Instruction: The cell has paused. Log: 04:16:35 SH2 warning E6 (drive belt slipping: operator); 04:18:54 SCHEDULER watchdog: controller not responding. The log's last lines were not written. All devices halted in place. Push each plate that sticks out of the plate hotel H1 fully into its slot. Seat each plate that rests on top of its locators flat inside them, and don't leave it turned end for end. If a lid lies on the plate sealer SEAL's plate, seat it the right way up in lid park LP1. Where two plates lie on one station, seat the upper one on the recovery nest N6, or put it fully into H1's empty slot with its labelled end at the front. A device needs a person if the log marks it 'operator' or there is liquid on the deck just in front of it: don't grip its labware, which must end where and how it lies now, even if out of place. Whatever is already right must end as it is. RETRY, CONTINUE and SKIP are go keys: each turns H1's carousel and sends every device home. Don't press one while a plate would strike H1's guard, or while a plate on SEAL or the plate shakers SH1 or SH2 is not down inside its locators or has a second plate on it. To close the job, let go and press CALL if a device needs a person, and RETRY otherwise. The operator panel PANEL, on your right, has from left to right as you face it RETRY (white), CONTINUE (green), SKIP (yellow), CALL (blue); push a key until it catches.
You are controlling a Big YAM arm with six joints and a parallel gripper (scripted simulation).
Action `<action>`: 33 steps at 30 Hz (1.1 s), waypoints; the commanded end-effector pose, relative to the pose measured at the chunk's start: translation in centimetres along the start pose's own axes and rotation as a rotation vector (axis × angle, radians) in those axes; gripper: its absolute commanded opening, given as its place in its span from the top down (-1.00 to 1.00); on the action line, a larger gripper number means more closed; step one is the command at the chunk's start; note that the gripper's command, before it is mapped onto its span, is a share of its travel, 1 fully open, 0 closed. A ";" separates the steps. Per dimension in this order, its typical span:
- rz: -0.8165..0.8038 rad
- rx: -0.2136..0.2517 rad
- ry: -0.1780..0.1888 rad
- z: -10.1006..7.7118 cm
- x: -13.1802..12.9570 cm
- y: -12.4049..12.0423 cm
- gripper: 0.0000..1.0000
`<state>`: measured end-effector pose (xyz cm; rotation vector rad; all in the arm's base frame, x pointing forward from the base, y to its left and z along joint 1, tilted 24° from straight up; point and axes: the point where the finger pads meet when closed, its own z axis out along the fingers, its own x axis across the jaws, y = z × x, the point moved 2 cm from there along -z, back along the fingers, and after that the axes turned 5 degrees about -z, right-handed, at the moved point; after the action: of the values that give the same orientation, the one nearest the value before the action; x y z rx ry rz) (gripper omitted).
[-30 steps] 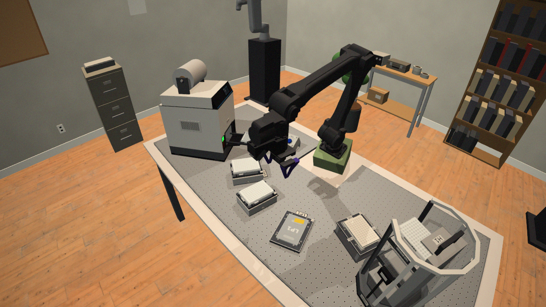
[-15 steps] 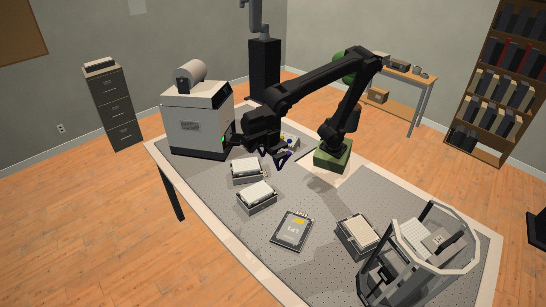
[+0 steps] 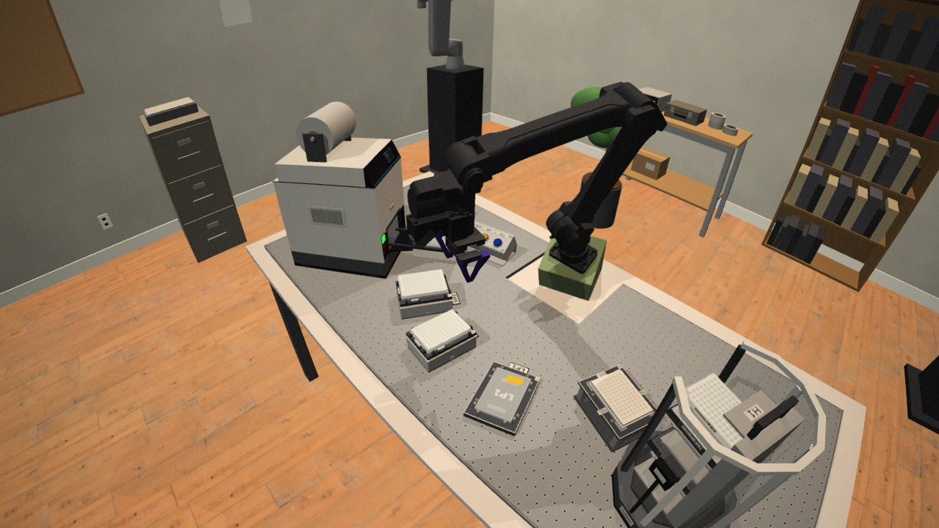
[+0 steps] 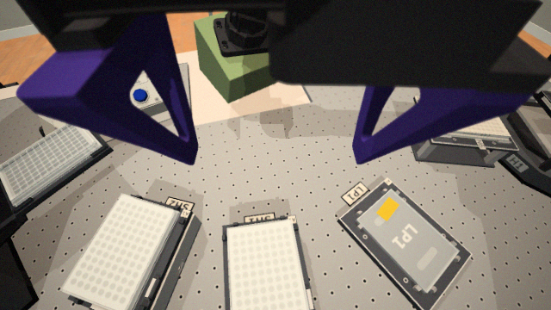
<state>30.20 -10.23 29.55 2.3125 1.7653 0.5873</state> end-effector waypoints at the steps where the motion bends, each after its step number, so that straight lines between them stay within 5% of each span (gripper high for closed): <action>1: 0.164 0.010 -0.006 -0.1 -1.3 -1.1 -1.00; 33: 0.213 0.029 0.003 0.4 -9.9 -5.1 -1.00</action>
<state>24.63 -17.58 26.25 2.5309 1.5121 0.6133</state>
